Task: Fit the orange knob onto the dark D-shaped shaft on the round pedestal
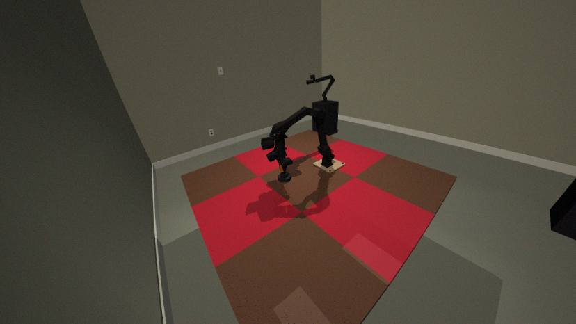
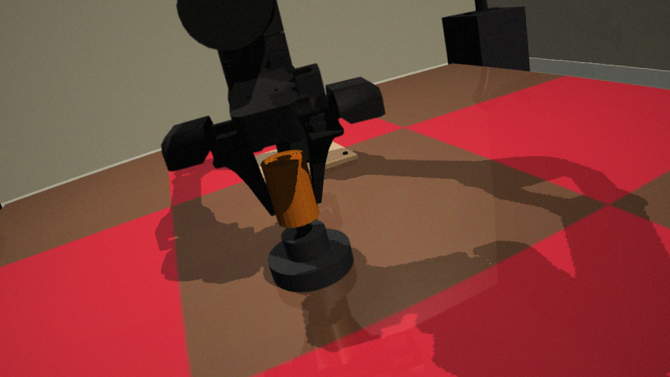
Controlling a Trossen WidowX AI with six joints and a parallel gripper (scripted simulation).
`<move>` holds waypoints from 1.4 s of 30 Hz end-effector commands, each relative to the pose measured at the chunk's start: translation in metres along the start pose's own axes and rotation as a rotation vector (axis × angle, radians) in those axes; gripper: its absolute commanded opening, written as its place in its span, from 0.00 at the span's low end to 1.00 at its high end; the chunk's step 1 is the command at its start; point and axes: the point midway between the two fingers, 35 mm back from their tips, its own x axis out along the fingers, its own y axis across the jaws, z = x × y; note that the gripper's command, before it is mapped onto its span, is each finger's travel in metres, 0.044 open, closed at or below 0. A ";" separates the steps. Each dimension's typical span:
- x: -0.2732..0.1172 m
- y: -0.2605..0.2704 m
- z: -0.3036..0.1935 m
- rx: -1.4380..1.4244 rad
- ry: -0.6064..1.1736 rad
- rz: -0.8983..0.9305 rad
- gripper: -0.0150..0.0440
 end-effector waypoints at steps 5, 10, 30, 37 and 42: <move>0.001 0.000 -0.002 0.006 -0.001 -0.002 0.25; -0.001 0.000 -0.004 0.006 -0.001 -0.002 0.25; -0.002 0.000 -0.005 0.215 -0.001 -0.002 0.25; -0.002 -0.001 -0.001 0.215 -0.001 -0.002 0.25; -0.003 -0.001 0.001 0.215 -0.001 -0.002 0.25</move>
